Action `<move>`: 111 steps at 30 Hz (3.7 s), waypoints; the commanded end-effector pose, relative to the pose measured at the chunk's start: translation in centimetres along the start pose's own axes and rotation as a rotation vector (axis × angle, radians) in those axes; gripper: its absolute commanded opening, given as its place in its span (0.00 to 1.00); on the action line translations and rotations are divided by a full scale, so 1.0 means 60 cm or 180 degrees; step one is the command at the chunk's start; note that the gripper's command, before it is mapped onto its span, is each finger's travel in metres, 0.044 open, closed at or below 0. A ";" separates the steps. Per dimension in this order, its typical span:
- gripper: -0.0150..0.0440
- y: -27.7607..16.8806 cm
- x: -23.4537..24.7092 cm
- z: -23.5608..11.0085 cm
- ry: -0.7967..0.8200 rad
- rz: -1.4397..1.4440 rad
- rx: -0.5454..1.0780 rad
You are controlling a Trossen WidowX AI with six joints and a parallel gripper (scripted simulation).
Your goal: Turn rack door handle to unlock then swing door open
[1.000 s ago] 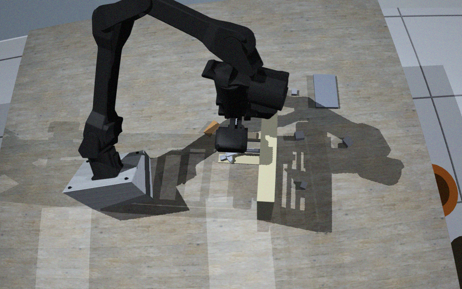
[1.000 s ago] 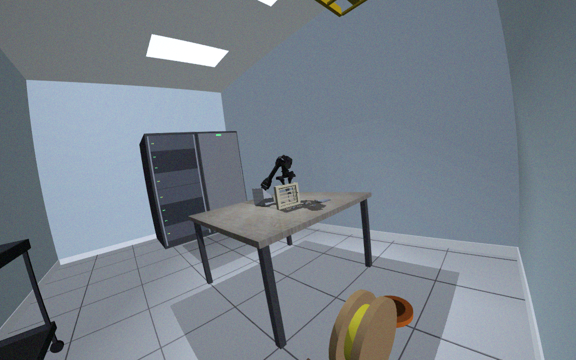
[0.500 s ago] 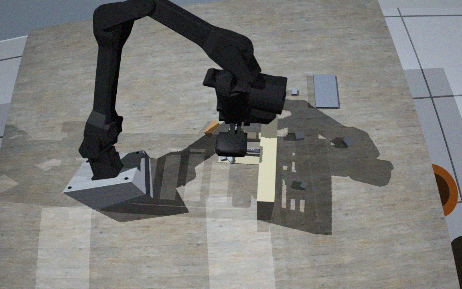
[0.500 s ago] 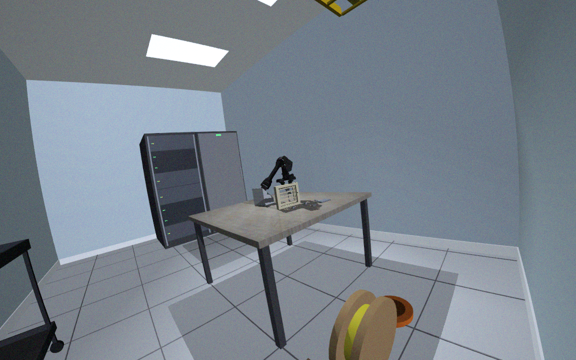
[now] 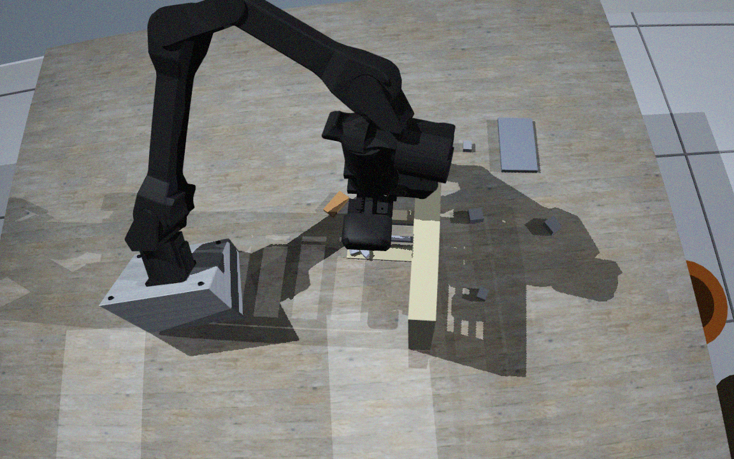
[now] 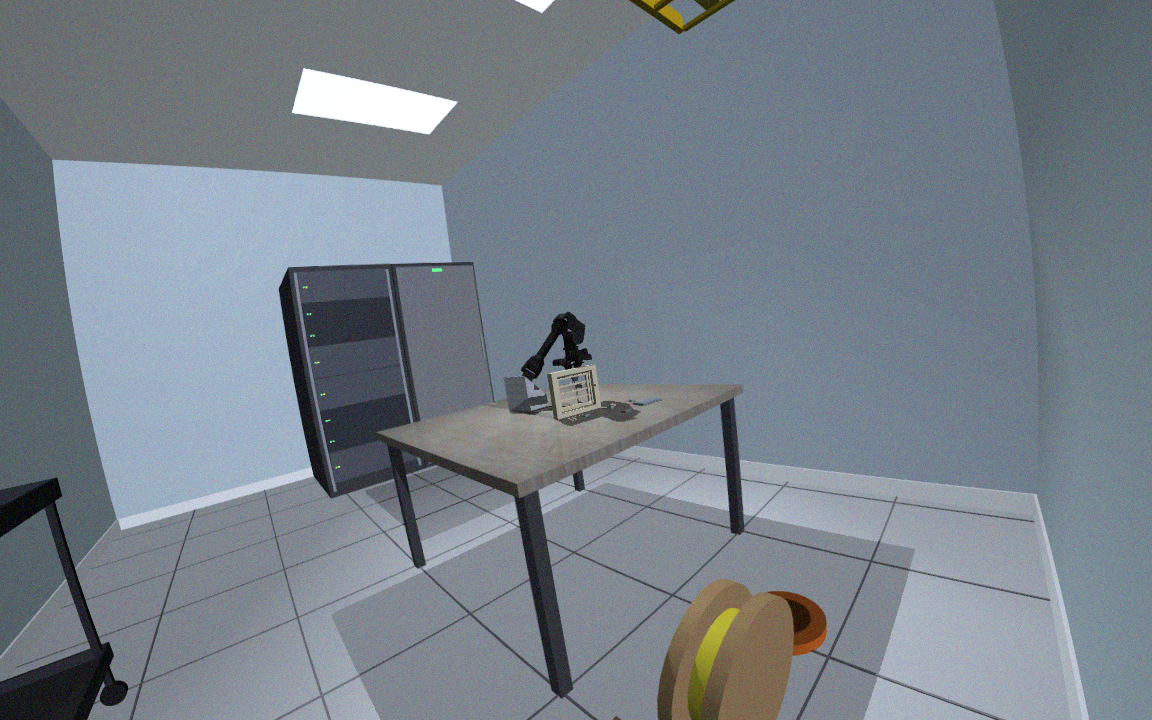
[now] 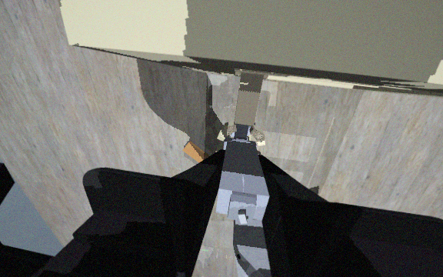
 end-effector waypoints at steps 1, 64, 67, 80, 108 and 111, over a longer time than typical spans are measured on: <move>0.31 -0.001 0.000 0.002 0.0014 0.0024 0.0005; 0.28 -0.001 0.000 0.002 0.0015 -0.6086 -0.0009; 0.28 -0.001 0.000 0.002 0.0015 -0.6086 -0.0009; 0.46 -0.001 0.000 0.002 0.0015 -0.6086 -0.0009; 0.74 -0.001 0.000 0.002 0.0015 -0.3013 -0.0002; 0.74 -0.001 0.000 0.002 0.0014 -0.2540 -0.0001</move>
Point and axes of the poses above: the point midway between the two fingers, 35 mm back from their tips, its own z axis out along the fingers, its own x axis across the jaws, y = z × x, the point moved 7 cm from there along -z, back along the fingers, and after that the axes turned 4 degrees about -z, right-handed, at the moved point
